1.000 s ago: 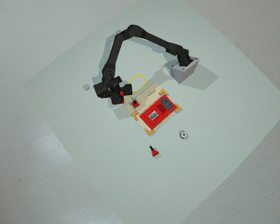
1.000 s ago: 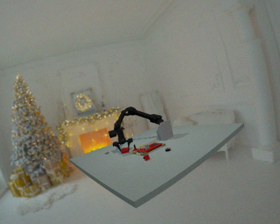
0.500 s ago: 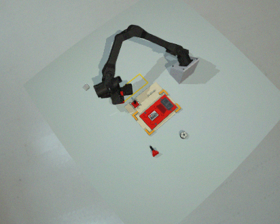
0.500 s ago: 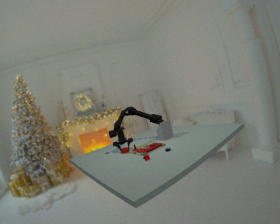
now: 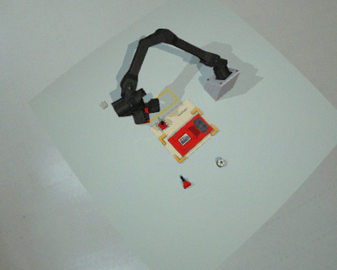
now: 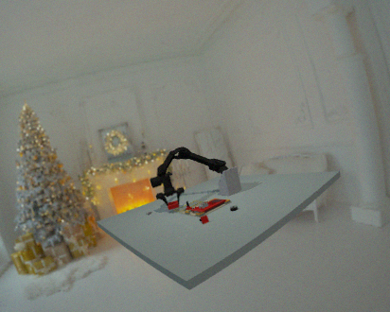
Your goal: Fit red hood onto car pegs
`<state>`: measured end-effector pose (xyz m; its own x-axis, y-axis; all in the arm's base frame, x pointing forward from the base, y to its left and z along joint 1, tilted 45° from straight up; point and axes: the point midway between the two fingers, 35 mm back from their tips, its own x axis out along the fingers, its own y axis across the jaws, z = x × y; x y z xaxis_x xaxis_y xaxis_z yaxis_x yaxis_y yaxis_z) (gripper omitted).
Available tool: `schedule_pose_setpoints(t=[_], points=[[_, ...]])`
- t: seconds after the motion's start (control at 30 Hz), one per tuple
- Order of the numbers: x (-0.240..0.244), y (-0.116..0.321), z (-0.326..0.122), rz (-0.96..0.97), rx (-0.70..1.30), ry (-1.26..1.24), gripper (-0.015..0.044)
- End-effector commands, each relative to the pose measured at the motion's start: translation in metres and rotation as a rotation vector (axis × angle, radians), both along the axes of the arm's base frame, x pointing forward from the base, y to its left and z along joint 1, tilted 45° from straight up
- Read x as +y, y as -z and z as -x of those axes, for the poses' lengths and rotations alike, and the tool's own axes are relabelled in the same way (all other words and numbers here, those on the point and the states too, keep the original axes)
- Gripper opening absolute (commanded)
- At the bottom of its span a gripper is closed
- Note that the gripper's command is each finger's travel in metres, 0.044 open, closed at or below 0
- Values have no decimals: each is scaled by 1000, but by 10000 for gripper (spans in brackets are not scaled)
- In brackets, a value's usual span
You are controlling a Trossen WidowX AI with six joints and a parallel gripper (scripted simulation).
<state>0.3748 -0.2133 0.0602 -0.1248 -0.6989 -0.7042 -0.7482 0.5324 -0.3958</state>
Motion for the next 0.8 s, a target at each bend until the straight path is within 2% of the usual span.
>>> schedule_pose_setpoints(t=[0.0, 0.6, 0.77], points=[[10, -16, -4, 10, -17, -2, 0], [41, -47, -9, 8, -18, -2, 0], [44, -37, -9, 0, -23, 13, 0]])
